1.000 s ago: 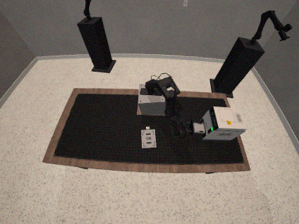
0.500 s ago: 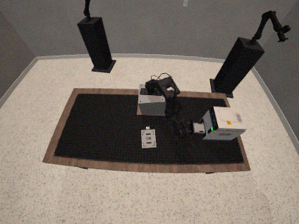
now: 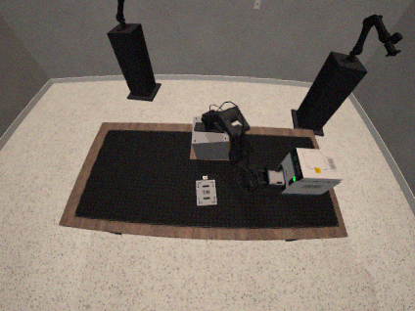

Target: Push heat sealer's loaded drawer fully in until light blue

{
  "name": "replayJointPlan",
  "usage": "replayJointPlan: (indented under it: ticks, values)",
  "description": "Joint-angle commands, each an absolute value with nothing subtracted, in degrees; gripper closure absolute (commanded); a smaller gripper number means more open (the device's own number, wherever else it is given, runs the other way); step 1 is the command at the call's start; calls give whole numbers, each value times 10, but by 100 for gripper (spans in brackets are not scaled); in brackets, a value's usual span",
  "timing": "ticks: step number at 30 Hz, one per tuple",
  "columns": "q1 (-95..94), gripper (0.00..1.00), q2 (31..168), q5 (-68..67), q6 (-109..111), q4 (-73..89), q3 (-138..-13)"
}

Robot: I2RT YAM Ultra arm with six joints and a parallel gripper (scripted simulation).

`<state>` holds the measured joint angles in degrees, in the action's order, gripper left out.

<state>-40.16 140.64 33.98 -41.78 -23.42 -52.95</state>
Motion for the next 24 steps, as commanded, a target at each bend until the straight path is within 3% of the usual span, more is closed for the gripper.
replayJointPlan:
  ticks: [1, 24]
  values:
    - [-406, 74, 1387, 341, -415, -248, -547]
    - [-406, 93, 1388, 336, -416, -236, -548]
